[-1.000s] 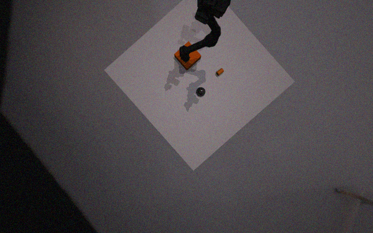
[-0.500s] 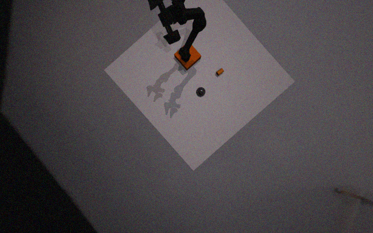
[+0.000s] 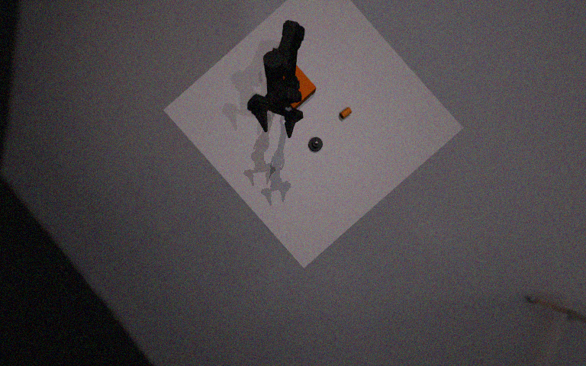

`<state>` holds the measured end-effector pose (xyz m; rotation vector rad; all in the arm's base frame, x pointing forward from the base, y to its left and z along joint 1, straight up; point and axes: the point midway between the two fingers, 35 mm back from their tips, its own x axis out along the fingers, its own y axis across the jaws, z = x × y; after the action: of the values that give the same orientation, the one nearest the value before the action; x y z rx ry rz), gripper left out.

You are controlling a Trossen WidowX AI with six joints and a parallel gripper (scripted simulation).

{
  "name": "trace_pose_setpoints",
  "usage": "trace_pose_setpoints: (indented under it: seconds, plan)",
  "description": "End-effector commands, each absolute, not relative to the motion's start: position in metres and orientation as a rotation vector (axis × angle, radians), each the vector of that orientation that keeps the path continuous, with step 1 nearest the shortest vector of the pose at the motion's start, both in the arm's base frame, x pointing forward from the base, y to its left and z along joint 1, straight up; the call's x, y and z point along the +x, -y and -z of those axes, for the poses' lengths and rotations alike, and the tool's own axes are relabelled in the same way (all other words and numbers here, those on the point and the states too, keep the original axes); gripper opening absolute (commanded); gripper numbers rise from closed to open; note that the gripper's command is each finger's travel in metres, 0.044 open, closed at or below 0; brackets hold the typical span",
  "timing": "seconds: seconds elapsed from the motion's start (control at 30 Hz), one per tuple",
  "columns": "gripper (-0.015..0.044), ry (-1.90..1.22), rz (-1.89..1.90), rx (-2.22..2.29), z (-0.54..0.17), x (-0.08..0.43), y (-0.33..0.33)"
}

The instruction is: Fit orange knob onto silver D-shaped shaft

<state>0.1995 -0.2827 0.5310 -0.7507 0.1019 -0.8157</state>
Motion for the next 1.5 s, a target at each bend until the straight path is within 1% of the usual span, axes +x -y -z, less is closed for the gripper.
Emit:
trace_pose_setpoints:
  seconds: [0.0,0.17,0.37,0.57,0.73,0.87,1.0,1.13,1.3,1.37,1.47]
  plan:
    - [0.0440,-0.194,0.651,-0.656,-0.483,0.258,0.278]
    - [0.0440,-0.307,0.466,-0.601,-0.431,0.316,0.253]
    - [0.0440,-0.452,0.239,-0.581,-0.367,0.372,0.203]
    - [0.0440,-0.605,0.007,-0.615,-0.302,0.409,0.139]
    - [0.0440,-0.736,-0.196,-0.647,-0.250,0.425,0.079]
    - [0.0440,-0.843,-0.363,-0.691,-0.209,0.427,0.028]
    - [0.0440,-0.953,-0.535,-0.755,-0.169,0.417,-0.024]
    - [0.0440,-1.065,-0.710,-0.839,-0.132,0.396,-0.074]
    - [0.0440,-1.208,-0.934,-0.978,-0.089,0.355,-0.130]
    - [0.0440,-1.264,-1.019,-1.043,-0.074,0.335,-0.144]
    - [0.0440,-1.273,-1.033,-1.054,-0.072,0.332,-0.145]
